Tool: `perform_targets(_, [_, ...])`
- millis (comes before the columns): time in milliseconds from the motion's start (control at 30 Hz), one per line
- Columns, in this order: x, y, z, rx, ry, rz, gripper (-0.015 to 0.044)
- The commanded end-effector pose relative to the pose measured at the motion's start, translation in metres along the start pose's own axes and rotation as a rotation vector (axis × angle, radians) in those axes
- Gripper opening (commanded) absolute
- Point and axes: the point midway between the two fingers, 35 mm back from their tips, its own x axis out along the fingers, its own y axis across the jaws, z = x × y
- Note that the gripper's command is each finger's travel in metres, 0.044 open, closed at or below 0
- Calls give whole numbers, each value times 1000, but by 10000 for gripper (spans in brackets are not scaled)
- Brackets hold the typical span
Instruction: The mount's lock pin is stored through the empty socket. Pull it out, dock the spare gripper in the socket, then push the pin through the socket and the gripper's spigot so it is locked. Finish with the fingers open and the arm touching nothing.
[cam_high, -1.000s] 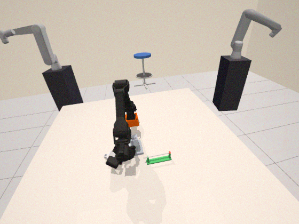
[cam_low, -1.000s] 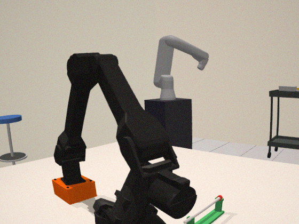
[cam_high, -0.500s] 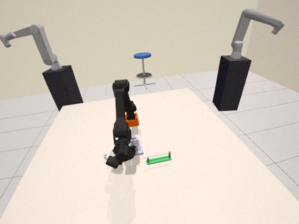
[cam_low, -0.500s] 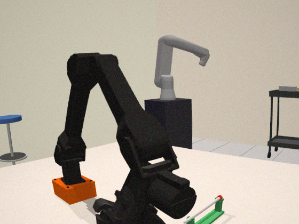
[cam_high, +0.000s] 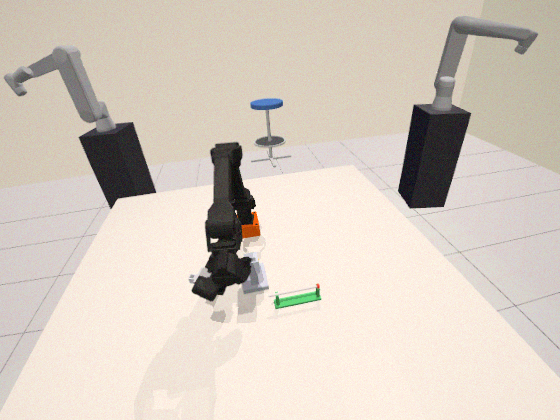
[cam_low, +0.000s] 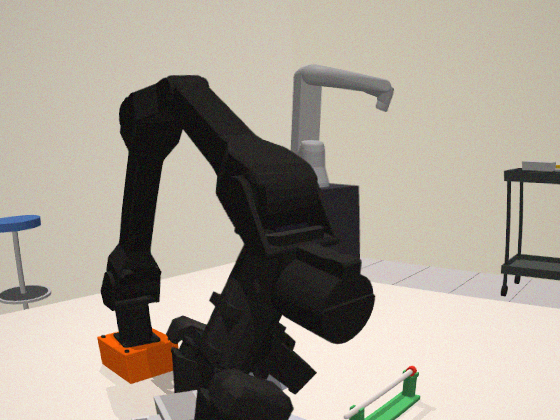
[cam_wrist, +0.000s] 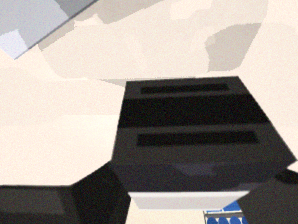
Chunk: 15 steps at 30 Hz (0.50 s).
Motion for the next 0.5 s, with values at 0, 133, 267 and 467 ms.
perform_targets(0, [-21,-1,-12,9,1,-10,0])
perform_targets(133, [-40,3,-24,9,1,-10,0])
perform_targets(267, [-44,3,-26,9,1,-10,0])
perform_targets(467, [-38,4,-23,4,-2,-6,0])
